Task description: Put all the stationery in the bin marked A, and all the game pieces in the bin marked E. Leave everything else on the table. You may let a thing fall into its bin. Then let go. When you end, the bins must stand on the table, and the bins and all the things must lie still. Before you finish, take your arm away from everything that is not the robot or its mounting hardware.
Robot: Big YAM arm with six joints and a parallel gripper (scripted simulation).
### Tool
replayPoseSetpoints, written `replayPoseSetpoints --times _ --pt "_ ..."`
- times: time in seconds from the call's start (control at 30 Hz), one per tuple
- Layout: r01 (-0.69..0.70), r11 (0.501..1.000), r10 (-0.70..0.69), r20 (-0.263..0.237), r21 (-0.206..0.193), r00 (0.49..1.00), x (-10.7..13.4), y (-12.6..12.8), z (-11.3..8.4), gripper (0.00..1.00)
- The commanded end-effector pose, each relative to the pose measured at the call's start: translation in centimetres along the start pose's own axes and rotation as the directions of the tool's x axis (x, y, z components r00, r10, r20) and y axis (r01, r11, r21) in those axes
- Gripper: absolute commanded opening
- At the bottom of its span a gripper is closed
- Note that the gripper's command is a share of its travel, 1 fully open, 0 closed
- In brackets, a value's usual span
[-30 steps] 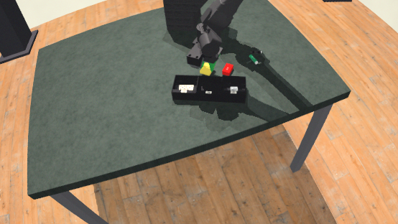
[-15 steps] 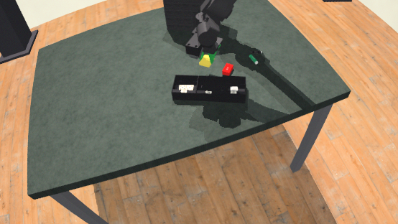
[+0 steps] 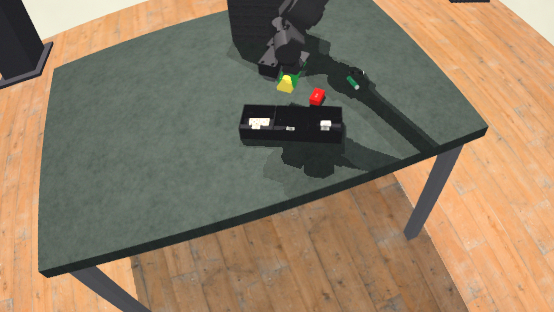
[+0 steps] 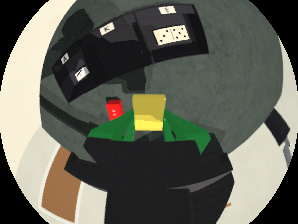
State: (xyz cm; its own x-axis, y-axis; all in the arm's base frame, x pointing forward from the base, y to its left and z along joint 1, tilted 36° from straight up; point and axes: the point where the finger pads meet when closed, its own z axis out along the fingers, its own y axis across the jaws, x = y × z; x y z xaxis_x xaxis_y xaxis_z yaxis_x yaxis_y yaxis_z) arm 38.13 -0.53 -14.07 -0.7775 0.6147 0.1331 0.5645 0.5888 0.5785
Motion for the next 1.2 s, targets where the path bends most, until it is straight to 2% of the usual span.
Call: replayPoseSetpoints --times 0.0,0.13,0.17,0.23,0.3,0.33,0.67,0.7,0.73,0.87,1.0,1.03,1.17 --pt "0.004 1.000 -0.004 0.013 -0.006 1.000 -0.43 0.31 -0.40 0.33" --pt "0.004 1.000 -0.004 0.013 -0.006 1.000 -0.43 0.33 -0.41 0.33" --pt "0.014 1.000 -0.013 0.005 -0.007 1.000 0.10 0.99 -0.46 0.33" --pt "0.004 1.000 -0.004 0.013 -0.006 1.000 -0.43 0.36 -0.41 0.33" --pt "0.012 1.000 -0.012 0.004 -0.006 1.000 0.11 1.03 -0.46 0.33" --pt "0.004 1.000 -0.004 0.013 -0.006 1.000 -0.43 0.38 -0.41 0.33" --pt "0.004 1.000 -0.004 0.013 -0.006 1.000 -0.44 0.42 -0.42 0.33" --pt "0.008 1.000 -0.008 0.003 -0.006 1.000 0.10 1.07 -0.48 0.33" --pt "0.004 1.000 -0.004 0.013 -0.006 1.000 -0.44 0.43 -0.42 0.33" --pt "0.009 1.000 -0.009 0.003 -0.005 1.000 0.10 1.09 -0.48 0.33" --pt "0.004 1.000 -0.004 0.013 -0.006 1.000 -0.44 0.47 -0.42 0.33" --pt "0.010 1.000 -0.010 0.003 -0.005 1.000 0.10 1.12 -0.48 0.33" --pt "0.004 1.000 -0.004 0.013 -0.006 1.000 -0.44 0.48 -0.42 0.33"
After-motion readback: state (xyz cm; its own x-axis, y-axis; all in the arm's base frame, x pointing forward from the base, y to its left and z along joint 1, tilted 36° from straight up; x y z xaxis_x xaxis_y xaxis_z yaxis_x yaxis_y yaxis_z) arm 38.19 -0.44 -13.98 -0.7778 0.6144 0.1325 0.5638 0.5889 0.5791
